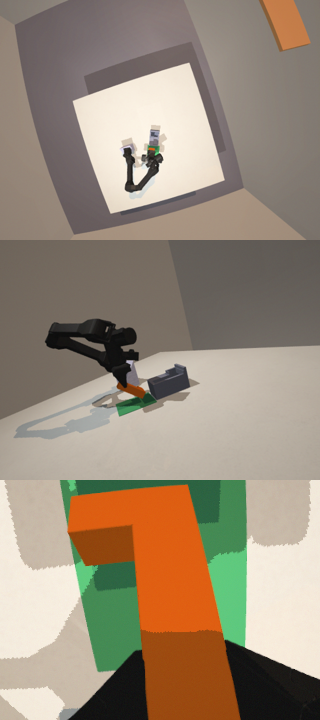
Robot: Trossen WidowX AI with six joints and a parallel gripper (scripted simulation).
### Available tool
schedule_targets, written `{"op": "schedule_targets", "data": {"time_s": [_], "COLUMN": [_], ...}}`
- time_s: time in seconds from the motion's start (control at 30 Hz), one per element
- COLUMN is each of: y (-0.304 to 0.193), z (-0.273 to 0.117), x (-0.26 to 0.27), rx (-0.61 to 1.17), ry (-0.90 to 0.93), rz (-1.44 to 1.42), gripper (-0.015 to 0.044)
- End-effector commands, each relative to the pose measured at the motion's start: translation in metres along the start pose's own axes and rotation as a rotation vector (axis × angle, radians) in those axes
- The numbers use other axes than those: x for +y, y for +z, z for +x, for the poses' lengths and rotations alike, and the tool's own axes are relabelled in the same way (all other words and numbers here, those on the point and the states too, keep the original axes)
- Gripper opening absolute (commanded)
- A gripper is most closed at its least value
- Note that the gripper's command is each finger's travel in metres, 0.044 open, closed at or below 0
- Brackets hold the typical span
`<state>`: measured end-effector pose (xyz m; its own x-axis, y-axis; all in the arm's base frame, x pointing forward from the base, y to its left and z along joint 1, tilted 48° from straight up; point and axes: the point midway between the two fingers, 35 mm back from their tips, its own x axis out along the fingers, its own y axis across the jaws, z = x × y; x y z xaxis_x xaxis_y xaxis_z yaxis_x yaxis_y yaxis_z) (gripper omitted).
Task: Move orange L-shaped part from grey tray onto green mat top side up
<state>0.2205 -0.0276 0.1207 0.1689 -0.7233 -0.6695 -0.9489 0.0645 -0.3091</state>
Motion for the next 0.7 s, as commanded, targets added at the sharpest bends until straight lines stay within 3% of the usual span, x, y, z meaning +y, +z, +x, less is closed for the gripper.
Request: {"op": "schedule_targets", "data": {"time_s": [0.0,0.43,0.67], "y": [-0.0008,-0.0005,-0.0005], "z": [0.0070,0.0103,0.0103], "x": [-0.0003,0.0005,0.0005], "rx": [0.004,0.002,0.002], "ry": [-0.004,0.000,0.000], "rz": [-0.004,0.000,0.000], "gripper": [0.0000,0.0000,0.0184]}}
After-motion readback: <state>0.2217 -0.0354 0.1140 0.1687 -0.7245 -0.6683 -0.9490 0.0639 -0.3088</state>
